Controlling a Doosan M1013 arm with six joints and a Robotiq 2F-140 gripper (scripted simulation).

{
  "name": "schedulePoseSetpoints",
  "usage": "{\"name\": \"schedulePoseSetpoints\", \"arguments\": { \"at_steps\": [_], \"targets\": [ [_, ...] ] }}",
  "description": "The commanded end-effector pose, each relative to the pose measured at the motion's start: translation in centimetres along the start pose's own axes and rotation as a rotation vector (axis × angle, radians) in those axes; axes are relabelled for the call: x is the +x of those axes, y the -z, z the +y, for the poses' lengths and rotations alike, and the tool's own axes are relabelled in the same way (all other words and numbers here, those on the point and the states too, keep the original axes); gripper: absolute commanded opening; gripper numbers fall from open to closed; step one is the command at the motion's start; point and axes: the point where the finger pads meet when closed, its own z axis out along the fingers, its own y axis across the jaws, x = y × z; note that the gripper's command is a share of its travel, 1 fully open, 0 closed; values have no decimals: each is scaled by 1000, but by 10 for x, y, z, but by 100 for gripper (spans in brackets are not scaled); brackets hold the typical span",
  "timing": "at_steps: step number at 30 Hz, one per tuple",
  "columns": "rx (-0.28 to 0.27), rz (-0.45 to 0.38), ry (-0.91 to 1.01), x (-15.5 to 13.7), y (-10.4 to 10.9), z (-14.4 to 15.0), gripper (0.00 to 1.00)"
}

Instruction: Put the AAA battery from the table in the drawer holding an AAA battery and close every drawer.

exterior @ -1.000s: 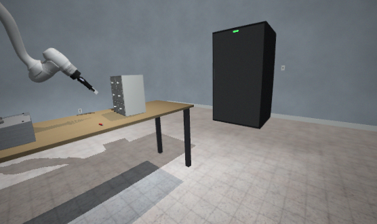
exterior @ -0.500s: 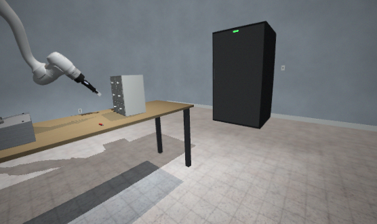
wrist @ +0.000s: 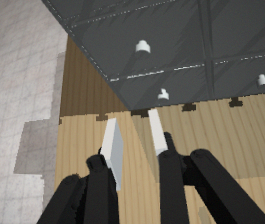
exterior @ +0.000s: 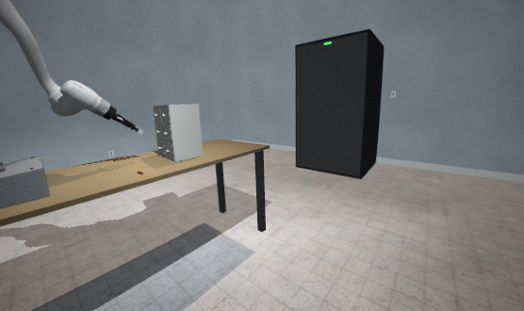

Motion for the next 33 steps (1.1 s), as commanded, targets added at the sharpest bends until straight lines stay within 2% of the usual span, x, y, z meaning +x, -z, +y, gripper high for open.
{"name": "schedulePoseSetpoints", "arguments": {
  "at_steps": [1, 7, 9, 10, 26, 33],
  "targets": [
    [-159, 227, 28, -2, -1, -4, 20],
    [-216, 315, 39, -2, -1, -4, 20],
    [-216, 315, 39, -2, -1, -4, 20],
    [-237, 339, 42, -2, -1, -4, 20],
    [-237, 339, 42, 0, -7, -3, 20],
    [-237, 339, 42, 8, -25, 1, 20]
  ]
}}
